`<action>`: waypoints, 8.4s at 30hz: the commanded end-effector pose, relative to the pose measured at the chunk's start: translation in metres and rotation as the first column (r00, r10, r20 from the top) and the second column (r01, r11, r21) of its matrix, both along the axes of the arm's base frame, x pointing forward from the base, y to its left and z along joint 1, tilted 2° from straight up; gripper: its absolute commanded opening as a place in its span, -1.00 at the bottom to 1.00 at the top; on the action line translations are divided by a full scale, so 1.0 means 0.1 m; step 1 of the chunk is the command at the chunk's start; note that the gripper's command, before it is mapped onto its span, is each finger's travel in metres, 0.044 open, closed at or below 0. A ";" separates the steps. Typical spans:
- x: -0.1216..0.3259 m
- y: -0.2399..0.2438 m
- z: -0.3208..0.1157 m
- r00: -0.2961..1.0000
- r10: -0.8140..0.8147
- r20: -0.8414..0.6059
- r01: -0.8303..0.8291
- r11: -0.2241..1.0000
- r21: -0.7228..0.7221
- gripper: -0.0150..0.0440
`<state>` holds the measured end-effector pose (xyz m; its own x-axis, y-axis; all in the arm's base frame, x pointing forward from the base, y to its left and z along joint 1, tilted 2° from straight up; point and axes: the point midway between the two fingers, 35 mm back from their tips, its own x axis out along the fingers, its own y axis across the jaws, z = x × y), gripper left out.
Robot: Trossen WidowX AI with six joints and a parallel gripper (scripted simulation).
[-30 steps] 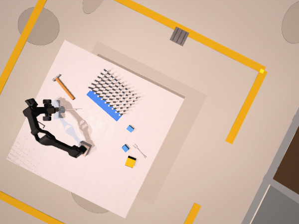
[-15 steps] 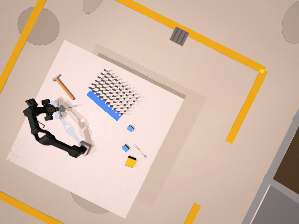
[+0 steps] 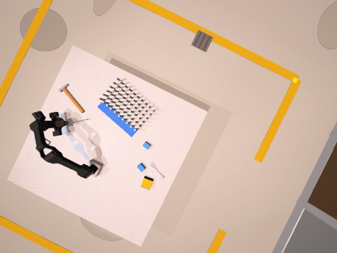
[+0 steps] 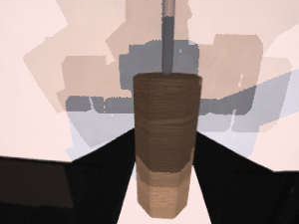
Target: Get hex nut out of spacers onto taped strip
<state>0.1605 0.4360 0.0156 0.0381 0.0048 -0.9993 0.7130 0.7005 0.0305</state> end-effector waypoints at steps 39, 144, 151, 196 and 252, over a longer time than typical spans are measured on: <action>0.01 0.00 -0.28 1.000 -0.002 -0.002 0.002 1.000 -0.003 1.00; -0.16 0.02 0.50 -0.872 0.041 -0.488 -0.058 -0.998 0.020 0.46; -0.16 0.02 0.49 -0.872 0.041 -0.488 -0.058 -0.998 0.020 0.46; -0.14 0.02 -0.20 -0.872 0.041 -0.488 -0.058 -0.998 0.020 0.37; 0.38 -0.51 1.43 -0.909 -0.038 -0.414 0.018 -0.998 0.052 -0.49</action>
<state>0.1824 0.4016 0.1455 0.3953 -0.0663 -0.9161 -0.6612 -0.7129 -0.2338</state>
